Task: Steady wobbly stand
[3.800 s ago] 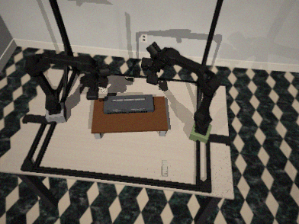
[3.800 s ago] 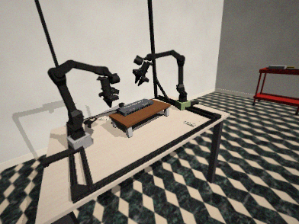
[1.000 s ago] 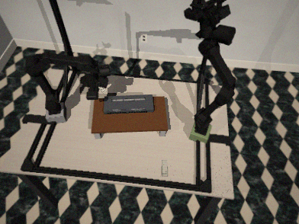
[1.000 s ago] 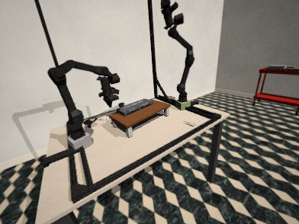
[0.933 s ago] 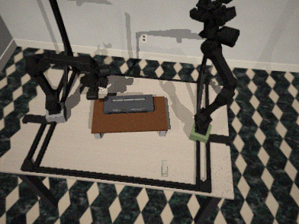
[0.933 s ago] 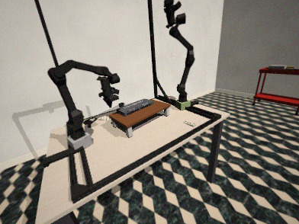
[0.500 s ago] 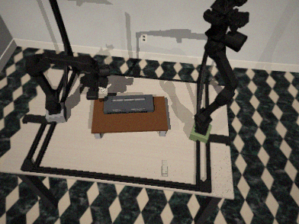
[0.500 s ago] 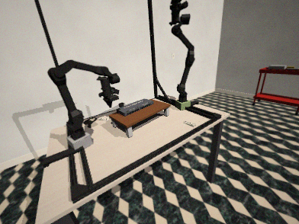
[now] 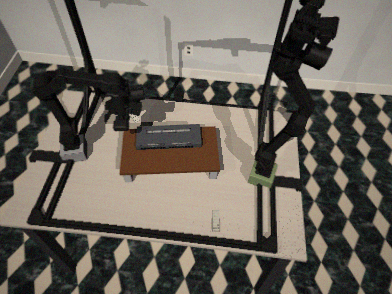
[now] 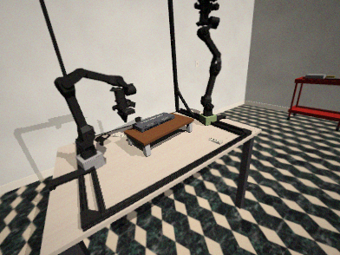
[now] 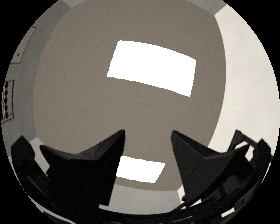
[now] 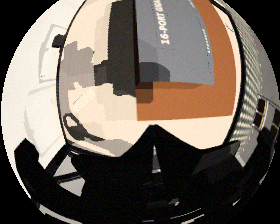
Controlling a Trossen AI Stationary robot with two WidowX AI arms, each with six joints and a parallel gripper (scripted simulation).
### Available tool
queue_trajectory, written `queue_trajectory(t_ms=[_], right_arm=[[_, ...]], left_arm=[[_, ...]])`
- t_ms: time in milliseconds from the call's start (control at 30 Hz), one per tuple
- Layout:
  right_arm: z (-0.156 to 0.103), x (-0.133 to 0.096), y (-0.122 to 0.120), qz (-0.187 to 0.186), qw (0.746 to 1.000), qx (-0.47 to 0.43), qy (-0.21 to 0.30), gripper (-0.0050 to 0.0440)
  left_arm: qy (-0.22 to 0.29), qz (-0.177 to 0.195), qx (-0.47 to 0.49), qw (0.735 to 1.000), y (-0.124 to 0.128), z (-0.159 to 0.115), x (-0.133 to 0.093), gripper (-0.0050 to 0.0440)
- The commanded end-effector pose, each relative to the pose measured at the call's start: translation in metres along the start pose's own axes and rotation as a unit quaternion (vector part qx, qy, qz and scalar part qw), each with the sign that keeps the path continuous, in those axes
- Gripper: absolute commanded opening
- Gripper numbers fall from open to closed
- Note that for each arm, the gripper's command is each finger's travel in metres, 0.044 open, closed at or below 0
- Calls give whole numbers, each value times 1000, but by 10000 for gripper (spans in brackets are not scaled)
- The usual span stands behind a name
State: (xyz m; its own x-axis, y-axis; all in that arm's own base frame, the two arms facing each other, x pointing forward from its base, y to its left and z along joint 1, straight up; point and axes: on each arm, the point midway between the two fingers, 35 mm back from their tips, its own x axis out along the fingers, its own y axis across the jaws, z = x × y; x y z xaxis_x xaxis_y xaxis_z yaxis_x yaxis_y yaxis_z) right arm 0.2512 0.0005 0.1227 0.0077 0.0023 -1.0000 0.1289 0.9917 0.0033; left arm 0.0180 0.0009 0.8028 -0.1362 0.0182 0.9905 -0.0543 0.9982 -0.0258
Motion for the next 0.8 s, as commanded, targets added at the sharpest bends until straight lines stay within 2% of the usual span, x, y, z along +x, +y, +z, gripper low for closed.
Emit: queue_trajectory(t_ms=[0,100,300,333,500,667,767], right_arm=[[0,0,0,0,1000,0,0,0],[0,0,0,0,1000,0,0,0],[0,0,0,0,1000,0,0,0],[0,0,0,0,1000,0,0,0],[0,0,0,0,1000,0,0,0],[0,0,0,0,1000,0,0,0],[0,0,0,0,1000,0,0,0]], left_arm=[[-3,-30,131,991,6,0,0,237],[-5,-46,251,967,10,2,1,237],[-5,-46,251,967,10,2,1,237],[-6,-31,266,964,10,2,1,237],[-9,-59,408,911,14,5,2,237],[-9,-86,541,837,18,10,2,237],[-9,-86,541,837,18,10,2,237]])
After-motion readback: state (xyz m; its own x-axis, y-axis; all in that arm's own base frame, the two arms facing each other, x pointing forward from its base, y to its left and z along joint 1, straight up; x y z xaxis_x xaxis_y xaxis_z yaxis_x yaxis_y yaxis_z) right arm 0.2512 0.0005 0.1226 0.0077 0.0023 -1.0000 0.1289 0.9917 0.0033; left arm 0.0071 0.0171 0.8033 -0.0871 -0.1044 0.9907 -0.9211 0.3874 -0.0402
